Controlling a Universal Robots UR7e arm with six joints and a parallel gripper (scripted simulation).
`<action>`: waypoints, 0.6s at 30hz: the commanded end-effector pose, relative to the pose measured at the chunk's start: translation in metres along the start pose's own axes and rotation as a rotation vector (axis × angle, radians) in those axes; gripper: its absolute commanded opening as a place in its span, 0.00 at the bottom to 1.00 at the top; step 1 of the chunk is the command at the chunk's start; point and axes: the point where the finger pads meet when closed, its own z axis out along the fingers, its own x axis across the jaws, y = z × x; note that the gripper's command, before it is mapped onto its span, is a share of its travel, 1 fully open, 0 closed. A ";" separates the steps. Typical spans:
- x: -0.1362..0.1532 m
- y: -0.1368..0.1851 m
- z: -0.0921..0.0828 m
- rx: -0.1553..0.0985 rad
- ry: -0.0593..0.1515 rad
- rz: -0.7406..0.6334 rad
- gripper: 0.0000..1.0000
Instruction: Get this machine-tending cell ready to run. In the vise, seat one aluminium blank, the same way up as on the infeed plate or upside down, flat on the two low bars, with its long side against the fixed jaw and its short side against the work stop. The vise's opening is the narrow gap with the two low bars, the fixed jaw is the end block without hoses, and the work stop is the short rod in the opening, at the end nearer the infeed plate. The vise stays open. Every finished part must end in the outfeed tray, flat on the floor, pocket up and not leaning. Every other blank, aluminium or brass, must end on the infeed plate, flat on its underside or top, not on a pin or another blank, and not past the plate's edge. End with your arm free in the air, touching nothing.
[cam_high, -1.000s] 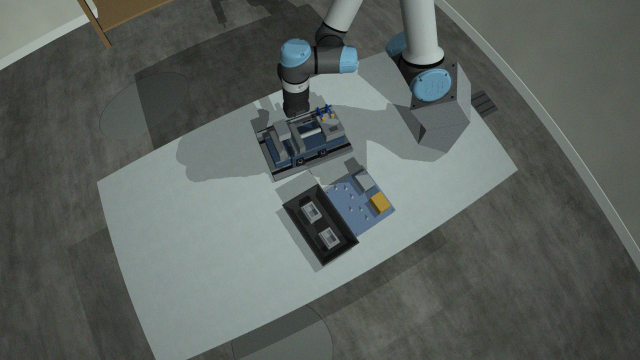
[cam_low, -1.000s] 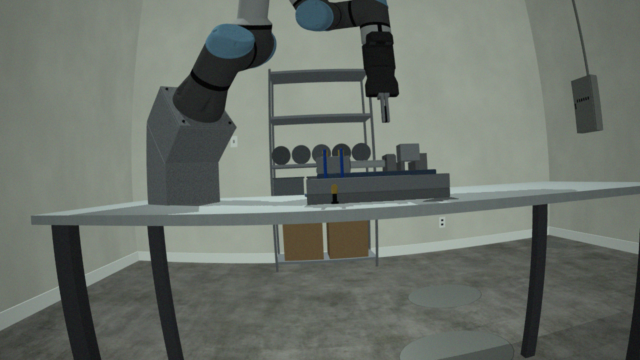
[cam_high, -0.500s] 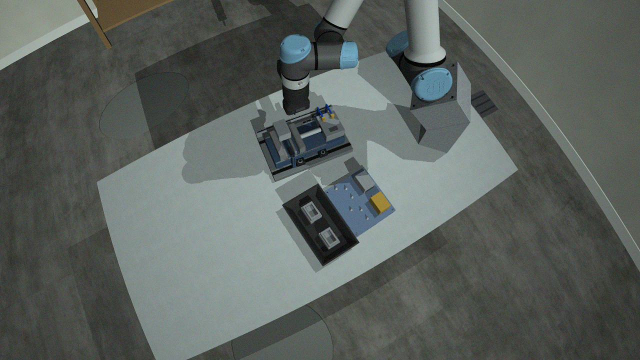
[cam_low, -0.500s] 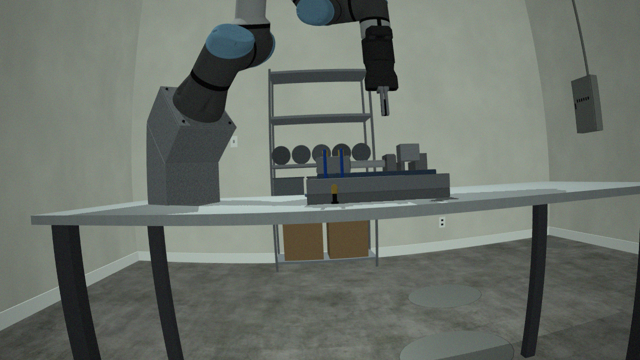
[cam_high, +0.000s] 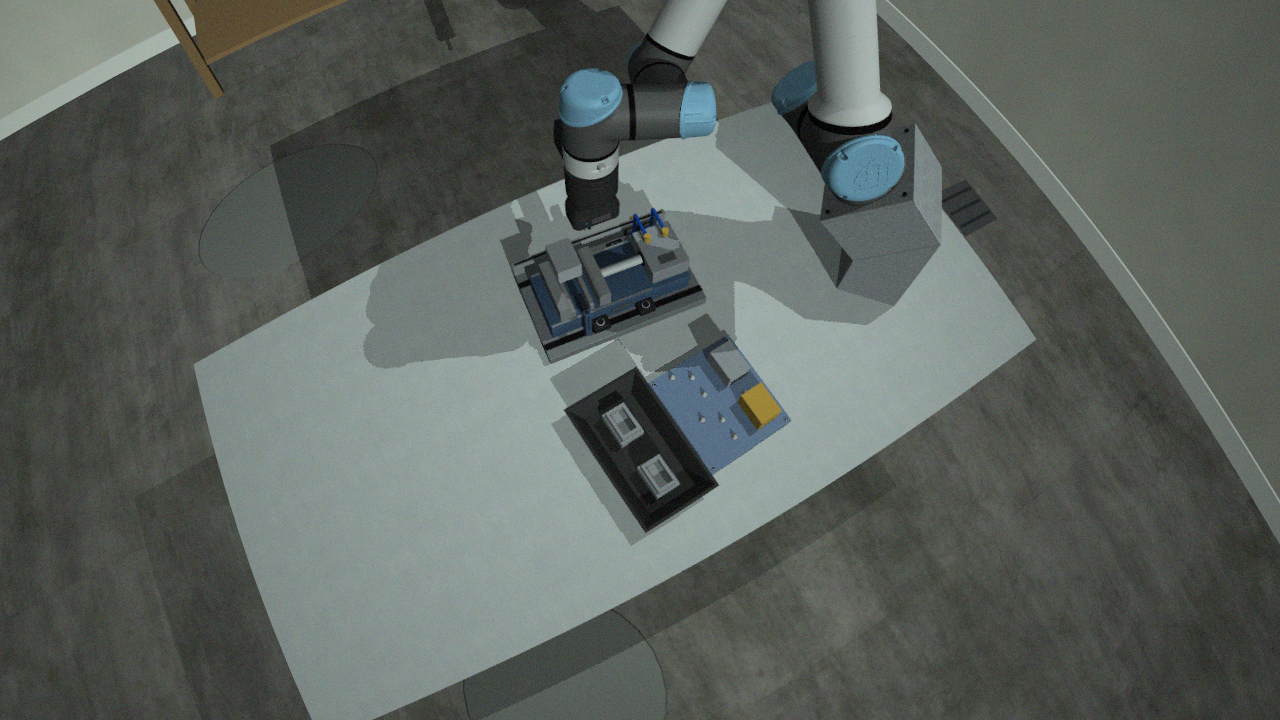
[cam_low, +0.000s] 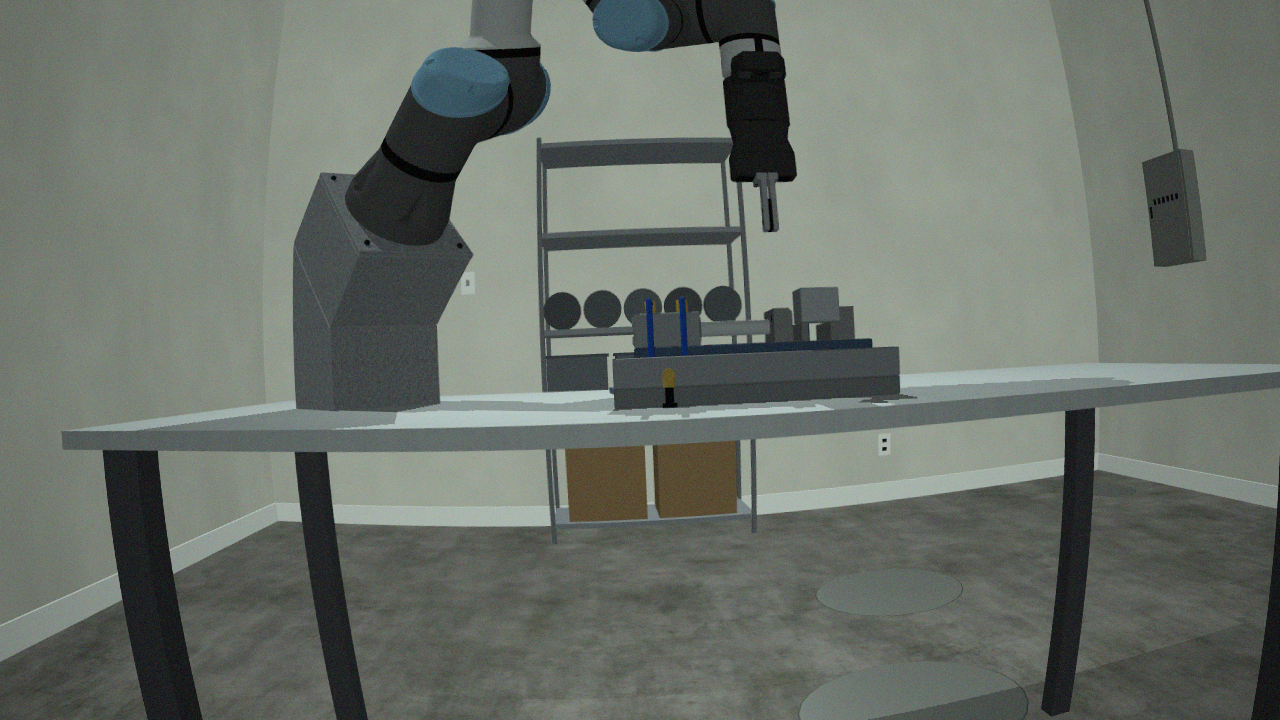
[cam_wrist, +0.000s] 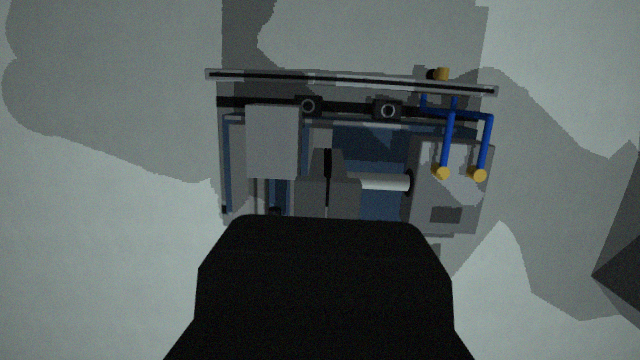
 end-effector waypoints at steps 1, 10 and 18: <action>-0.001 -0.001 0.000 0.000 -0.001 -0.013 0.00; -0.006 -0.005 0.000 0.000 0.000 -0.131 0.00; -0.012 -0.011 0.001 -0.001 0.001 -0.283 0.00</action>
